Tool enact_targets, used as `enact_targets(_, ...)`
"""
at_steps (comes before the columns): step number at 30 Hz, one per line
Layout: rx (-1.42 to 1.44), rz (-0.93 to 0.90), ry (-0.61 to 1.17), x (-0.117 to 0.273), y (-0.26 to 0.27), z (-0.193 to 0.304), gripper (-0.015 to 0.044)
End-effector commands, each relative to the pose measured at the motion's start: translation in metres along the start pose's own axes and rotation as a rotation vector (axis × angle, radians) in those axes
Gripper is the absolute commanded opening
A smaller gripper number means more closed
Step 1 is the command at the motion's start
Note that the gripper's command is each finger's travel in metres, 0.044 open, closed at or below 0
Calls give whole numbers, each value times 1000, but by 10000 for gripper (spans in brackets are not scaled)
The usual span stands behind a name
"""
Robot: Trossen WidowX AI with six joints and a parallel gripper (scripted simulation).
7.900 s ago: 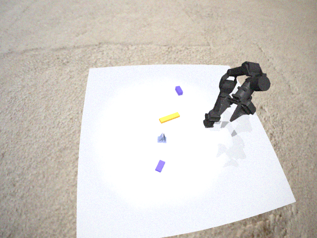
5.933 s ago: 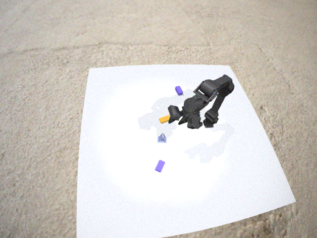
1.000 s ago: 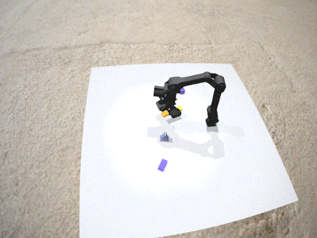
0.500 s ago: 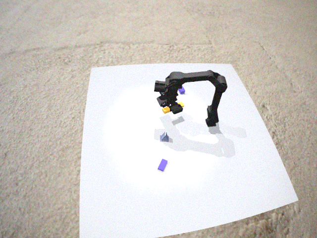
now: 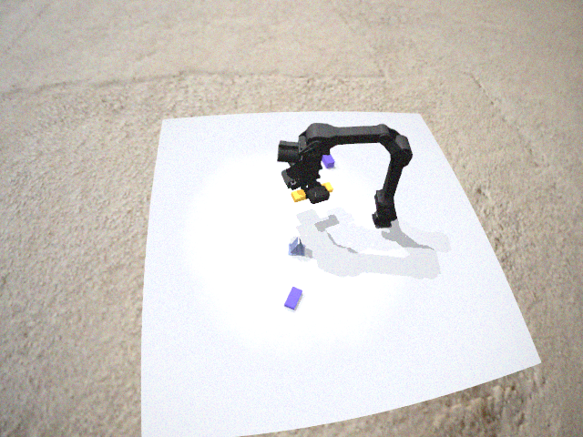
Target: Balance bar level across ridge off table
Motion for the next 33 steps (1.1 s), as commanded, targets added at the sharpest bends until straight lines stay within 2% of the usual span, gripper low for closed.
enact_targets(1,-34,-8,3,-1,4,-11,0)
enact_targets(33,-372,-15,-3,2,69,-106,0)
Point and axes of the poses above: the point midway between the two fingers, 35 mm back from their tips, its own x axis back along the fingers, its own y axis across the jaws, z = x × y, the point moved 3 cm from there along x, back along the fingers, and after that the axes turned 14 degrees about x, right-handed, at the moved point
